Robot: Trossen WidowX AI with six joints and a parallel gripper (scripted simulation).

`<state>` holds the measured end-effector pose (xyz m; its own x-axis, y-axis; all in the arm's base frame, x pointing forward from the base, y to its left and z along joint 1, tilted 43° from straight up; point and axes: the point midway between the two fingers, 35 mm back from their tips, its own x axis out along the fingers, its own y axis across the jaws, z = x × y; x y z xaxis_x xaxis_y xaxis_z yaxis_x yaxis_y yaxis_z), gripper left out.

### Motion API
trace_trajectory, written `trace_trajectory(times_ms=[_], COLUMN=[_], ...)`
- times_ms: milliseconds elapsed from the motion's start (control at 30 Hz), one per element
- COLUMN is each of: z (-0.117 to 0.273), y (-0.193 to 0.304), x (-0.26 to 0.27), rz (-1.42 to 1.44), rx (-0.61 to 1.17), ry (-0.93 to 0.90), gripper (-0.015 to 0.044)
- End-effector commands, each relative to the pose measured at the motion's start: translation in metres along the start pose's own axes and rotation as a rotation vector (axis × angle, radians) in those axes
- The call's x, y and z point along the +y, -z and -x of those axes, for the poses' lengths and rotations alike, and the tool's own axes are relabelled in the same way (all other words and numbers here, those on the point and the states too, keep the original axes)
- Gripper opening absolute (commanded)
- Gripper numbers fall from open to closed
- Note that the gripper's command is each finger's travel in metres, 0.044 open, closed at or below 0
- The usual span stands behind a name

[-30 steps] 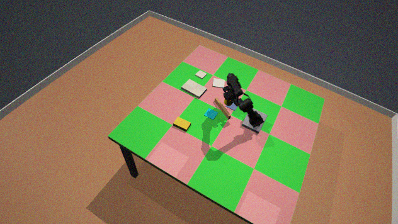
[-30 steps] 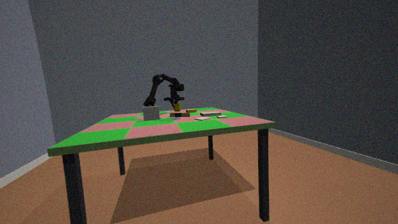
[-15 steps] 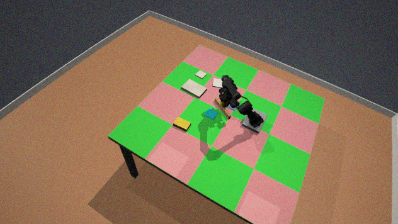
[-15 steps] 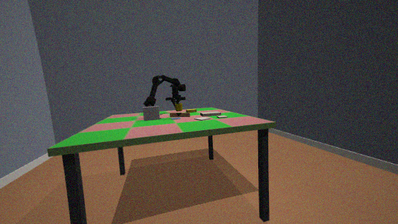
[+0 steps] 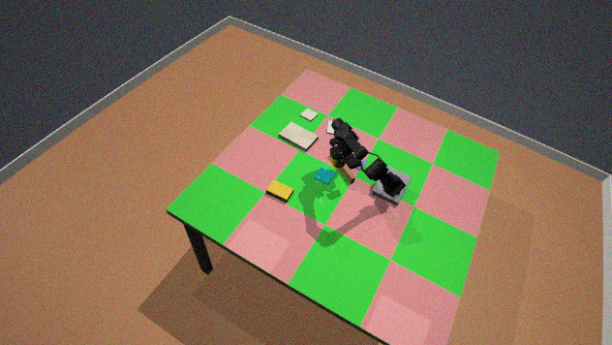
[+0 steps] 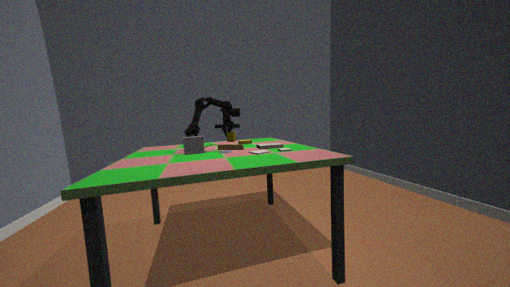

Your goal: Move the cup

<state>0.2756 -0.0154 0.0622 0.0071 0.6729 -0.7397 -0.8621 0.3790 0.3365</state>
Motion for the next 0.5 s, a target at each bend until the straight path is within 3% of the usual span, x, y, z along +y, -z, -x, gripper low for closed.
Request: trace_trajectory(times_ms=[0, 467], z=[0.004, 0.008], y=[-0.013, -0.052], x=[0.000, -0.001], rz=[0.003, 0.004], rx=[-0.004, -0.006], ry=[0.010, 0.010], gripper=[0.0000, 0.0000])
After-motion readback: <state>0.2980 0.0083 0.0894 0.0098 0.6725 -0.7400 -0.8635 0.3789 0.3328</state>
